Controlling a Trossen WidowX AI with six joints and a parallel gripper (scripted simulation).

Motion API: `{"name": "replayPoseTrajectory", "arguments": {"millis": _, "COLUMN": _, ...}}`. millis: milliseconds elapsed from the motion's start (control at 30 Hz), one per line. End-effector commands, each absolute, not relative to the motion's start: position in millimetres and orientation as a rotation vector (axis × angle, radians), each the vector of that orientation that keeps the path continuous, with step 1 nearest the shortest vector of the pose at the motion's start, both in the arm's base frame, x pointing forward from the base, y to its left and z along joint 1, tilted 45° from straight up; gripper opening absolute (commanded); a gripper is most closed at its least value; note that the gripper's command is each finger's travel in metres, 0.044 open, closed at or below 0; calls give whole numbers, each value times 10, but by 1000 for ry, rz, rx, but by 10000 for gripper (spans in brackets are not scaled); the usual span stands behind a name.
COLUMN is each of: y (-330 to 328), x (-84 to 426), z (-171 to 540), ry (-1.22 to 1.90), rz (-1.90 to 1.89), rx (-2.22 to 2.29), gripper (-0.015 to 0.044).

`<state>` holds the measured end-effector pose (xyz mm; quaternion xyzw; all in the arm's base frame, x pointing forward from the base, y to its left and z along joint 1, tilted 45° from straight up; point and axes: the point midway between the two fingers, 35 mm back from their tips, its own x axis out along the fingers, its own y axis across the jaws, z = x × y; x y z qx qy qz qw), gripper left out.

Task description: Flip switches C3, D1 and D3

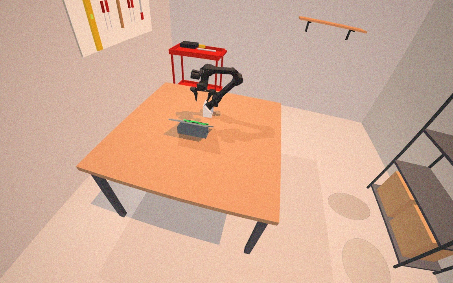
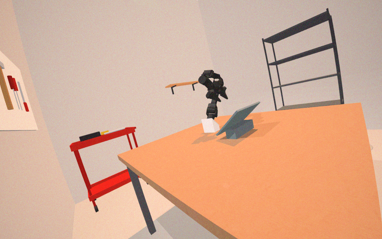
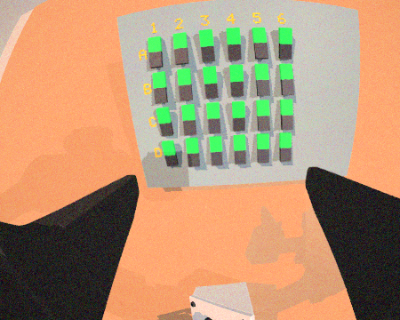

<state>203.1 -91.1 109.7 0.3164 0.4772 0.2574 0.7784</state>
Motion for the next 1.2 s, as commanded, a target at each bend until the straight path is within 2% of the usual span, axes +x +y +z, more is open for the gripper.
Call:
{"name": "replayPoseTrajectory", "arguments": {"millis": 0, "y": -898, "x": 2038, "z": 1083, "ry": 1032, "rz": 555, "rx": 683, "gripper": 374}}
{"name": "replayPoseTrajectory", "arguments": {"millis": 267, "y": -265, "x": 2221, "z": 585, "ry": 1007, "rz": 525, "rx": 639, "gripper": 164}}
{"name": "replayPoseTrajectory", "arguments": {"millis": 467, "y": -194, "x": 2232, "z": 540, "ry": 1000, "rz": 526, "rx": 638, "gripper": 6}}
{"name": "replayPoseTrajectory", "arguments": {"millis": 633, "y": 26, "x": 2370, "z": 348, "ry": 976, "rz": 518, "rx": 643, "gripper": 0}}
{"name": "replayPoseTrajectory", "arguments": {"millis": 1167, "y": 147, "x": 2448, "z": 248, "ry": 974, "rz": 519, "rx": 644, "gripper": 0}}
